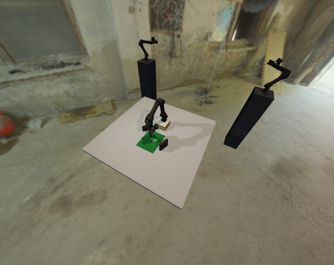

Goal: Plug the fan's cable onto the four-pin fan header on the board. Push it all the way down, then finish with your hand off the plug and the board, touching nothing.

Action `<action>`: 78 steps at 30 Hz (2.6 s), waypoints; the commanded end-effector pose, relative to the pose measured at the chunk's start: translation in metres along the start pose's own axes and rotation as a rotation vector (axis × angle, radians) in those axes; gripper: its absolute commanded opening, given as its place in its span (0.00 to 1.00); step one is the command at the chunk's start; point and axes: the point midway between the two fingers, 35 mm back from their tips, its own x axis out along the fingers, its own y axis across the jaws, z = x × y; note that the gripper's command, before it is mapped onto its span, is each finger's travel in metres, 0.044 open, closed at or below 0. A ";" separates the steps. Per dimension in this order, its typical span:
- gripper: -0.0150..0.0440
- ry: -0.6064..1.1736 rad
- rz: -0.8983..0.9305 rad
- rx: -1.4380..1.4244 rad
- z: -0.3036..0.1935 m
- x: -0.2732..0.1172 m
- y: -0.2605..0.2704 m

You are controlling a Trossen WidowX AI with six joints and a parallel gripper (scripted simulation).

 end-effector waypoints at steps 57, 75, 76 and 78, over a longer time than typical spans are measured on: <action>0.60 0.012 0.011 -0.010 0.020 0.094 0.004; 0.39 0.012 0.011 -0.010 0.020 0.094 0.004; 0.38 0.012 0.011 -0.010 0.020 0.094 0.004; 0.36 0.012 0.011 -0.010 0.020 0.094 0.004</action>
